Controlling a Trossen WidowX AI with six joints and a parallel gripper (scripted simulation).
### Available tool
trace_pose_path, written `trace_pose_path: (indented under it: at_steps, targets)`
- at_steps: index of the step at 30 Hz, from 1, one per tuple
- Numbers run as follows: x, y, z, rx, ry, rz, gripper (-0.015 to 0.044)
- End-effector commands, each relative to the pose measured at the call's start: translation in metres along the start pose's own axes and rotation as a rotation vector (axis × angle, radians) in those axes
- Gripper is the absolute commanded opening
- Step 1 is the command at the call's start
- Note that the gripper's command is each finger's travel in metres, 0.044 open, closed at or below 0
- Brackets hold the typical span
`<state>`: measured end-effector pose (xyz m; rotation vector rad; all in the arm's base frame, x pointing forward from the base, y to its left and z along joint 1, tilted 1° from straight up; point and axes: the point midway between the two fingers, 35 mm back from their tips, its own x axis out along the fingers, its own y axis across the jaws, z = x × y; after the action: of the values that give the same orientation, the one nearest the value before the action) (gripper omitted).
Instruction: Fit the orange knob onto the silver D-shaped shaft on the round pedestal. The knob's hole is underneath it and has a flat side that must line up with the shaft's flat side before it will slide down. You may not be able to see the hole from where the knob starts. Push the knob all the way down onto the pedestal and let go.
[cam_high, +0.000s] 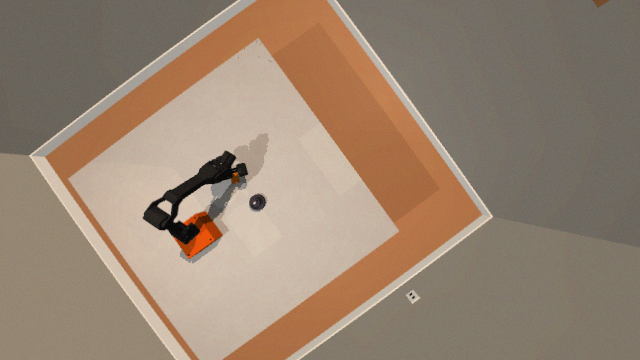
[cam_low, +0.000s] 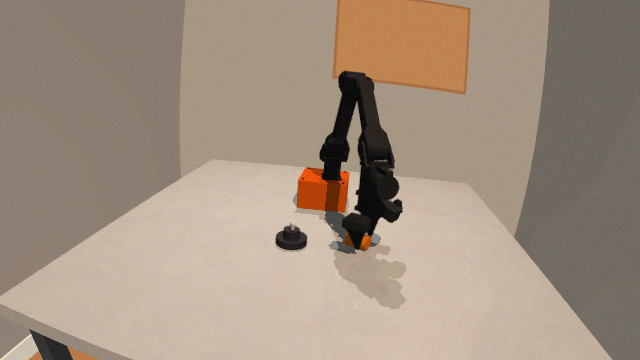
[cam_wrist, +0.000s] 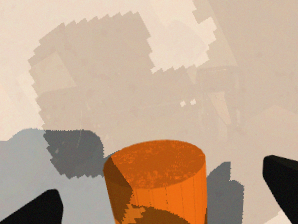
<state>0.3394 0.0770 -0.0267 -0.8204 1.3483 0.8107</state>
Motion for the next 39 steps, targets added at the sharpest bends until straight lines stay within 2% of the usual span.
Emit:
trace_pose_path:
  at_steps: [1,4,12,18,27,30,39]
  targets:
    - [0.0078,0.0027,-0.0027,0.003,0.007,0.007,0.044]
    - [0.0101,0.0029,-0.0029,0.003,0.007,0.007,0.044]
    - [0.0101,0.0029,-0.0029,0.003,0.007,0.007,0.024]
    - [0.0101,0.0029,-0.0029,0.003,0.007,0.007,0.024]
    - [0.0101,0.0029,-0.0029,0.003,0.007,0.007,0.018]
    - [0.01,0.0028,-0.003,0.003,0.005,0.007,0.0179]
    - [0.004,0.0023,-0.0098,0.001,-0.134,0.006,0.0179]
